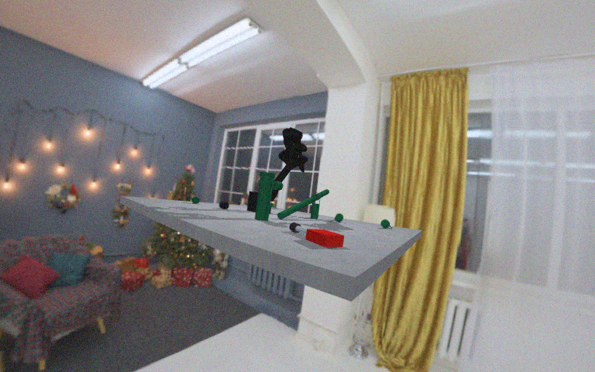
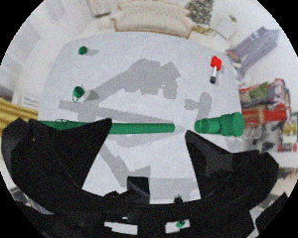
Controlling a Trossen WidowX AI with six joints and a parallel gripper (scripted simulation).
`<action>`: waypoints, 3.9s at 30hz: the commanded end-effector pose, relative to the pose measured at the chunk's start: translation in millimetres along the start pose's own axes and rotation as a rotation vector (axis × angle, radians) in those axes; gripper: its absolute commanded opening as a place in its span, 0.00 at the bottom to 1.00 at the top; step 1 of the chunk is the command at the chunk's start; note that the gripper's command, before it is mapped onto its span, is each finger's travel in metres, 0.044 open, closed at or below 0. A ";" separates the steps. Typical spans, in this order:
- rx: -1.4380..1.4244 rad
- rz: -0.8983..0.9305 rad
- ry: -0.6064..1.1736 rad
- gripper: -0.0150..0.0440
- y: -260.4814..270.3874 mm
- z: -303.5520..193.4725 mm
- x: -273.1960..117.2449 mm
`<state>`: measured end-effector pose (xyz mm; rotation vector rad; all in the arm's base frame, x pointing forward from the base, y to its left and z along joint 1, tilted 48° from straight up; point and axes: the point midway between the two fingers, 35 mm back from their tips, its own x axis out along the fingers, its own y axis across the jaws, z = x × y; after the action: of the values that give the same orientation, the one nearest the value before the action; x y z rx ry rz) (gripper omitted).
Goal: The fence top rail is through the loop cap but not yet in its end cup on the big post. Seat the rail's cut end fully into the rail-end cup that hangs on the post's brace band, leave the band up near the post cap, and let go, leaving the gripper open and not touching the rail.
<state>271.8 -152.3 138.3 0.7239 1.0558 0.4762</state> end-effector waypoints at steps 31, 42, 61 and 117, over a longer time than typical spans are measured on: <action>1.370 -0.365 0.432 1.00 15.5 -53.5 100.3; 1.370 -0.365 0.432 1.00 15.4 -58.7 110.4; 1.369 -0.363 0.433 1.00 15.8 -79.4 146.1; 1.369 -0.361 0.434 0.53 16.6 -108.0 195.5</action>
<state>259.7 21.4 -0.6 1.6116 1.8588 -0.5244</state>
